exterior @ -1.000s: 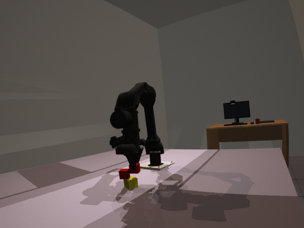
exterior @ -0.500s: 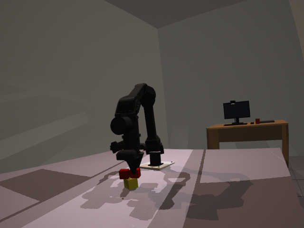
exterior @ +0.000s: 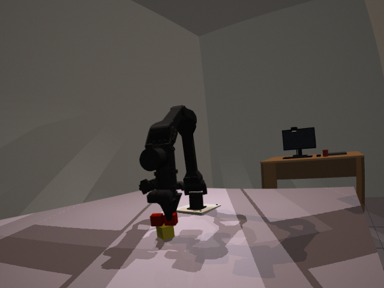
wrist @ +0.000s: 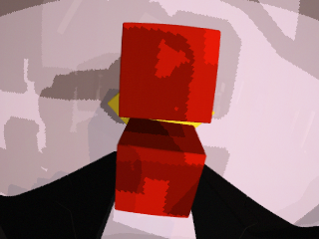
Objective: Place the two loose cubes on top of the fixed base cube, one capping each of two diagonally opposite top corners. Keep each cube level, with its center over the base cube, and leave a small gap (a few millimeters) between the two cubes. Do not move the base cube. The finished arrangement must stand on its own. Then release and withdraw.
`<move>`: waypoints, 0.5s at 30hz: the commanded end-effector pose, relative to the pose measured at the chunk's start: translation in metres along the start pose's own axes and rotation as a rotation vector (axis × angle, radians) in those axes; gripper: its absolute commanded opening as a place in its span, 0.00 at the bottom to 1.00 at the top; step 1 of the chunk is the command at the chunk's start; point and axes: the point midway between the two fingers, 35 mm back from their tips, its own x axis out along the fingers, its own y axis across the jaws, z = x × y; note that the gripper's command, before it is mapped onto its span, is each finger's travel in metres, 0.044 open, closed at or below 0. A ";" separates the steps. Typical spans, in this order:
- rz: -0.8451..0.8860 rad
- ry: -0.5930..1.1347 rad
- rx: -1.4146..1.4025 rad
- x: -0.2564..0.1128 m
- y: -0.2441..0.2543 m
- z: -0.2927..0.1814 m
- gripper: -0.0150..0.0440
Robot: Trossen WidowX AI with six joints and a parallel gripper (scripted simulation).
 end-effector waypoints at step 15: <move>0.000 0.000 0.000 -0.011 0.000 0.000 0.60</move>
